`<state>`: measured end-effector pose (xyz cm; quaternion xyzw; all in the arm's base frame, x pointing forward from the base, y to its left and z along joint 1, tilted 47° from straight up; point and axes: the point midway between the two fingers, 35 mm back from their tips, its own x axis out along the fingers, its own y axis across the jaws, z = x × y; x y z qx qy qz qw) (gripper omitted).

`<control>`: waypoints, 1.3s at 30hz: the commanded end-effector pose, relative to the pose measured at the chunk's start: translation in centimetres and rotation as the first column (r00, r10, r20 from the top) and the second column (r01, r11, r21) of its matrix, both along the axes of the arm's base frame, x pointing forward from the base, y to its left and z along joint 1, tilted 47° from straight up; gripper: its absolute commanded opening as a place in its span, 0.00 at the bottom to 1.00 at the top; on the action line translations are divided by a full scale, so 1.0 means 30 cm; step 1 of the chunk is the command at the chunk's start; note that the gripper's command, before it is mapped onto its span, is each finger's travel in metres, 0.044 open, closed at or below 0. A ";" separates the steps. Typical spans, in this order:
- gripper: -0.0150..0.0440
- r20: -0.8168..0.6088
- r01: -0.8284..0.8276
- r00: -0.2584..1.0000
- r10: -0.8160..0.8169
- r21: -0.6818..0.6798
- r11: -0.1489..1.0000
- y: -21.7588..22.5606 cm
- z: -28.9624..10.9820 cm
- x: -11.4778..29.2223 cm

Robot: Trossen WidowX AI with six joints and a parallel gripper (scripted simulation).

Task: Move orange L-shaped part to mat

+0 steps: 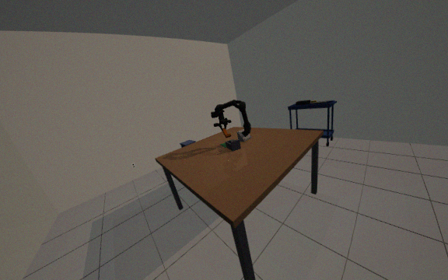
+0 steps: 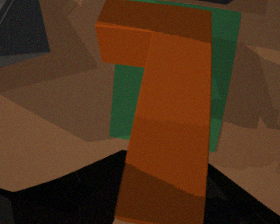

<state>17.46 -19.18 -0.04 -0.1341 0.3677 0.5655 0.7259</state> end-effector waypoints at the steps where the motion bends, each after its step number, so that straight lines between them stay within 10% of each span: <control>1: 0.25 0.005 -0.008 1.000 0.008 -0.006 1.000 -0.011 -0.012 -0.002; 39: 0.25 0.006 -0.008 1.000 0.008 -0.005 1.000 0.126 -0.144 0.016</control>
